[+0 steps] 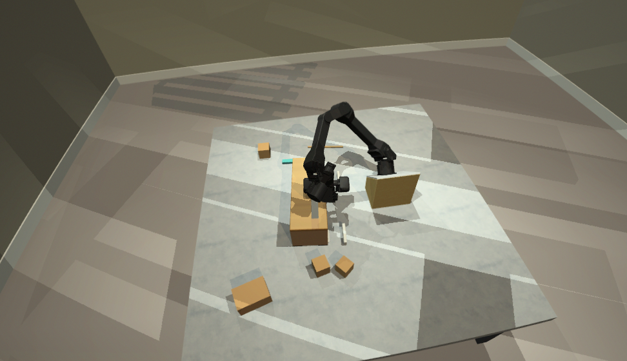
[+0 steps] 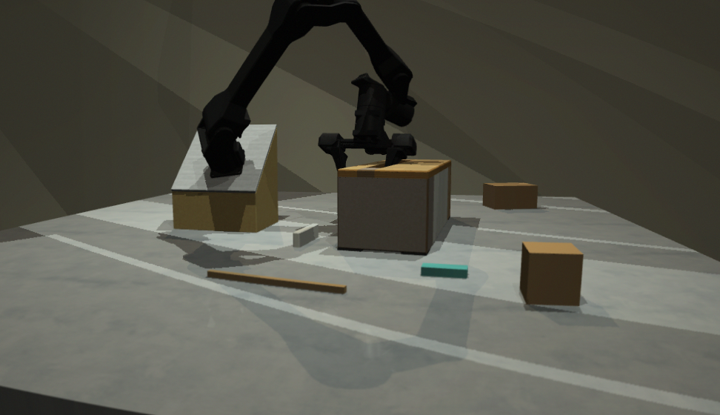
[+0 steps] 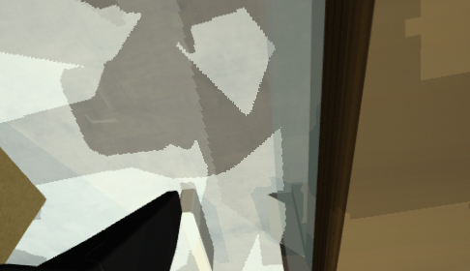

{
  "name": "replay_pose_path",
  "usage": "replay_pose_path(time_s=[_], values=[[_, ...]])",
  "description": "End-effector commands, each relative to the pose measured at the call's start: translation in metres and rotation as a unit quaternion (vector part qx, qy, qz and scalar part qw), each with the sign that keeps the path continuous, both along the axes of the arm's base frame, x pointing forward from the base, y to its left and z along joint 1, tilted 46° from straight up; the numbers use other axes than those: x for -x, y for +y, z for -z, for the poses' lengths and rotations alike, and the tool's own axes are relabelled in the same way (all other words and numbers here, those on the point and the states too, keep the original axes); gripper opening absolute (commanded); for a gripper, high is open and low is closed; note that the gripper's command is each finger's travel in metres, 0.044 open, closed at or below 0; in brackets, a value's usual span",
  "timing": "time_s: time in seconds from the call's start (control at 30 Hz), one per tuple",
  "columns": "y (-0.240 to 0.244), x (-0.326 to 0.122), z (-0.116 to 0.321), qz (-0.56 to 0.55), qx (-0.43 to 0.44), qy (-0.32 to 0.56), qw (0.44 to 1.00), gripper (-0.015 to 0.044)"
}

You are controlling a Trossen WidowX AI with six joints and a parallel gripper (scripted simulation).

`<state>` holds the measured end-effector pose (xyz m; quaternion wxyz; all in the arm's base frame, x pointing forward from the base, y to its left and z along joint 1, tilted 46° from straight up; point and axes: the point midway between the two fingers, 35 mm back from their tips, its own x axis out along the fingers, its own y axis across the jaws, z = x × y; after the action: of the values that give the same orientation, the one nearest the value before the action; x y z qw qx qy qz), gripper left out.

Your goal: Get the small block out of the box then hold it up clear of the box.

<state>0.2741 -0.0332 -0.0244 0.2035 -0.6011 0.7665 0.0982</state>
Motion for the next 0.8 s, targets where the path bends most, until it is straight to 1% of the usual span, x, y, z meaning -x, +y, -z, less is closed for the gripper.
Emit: replay_pose_path(time_s=[0.0,0.43,0.77], values=[[-0.0044,0.0008,-0.0047,-0.002,0.000,-0.001,1.000,0.0400],[0.0011,-0.0040,0.0014,-0.002,0.000,-0.001,1.000,0.0400],[-0.0054,-0.0017,-0.0054,-0.002,0.000,-0.001,1.000,0.0400]])
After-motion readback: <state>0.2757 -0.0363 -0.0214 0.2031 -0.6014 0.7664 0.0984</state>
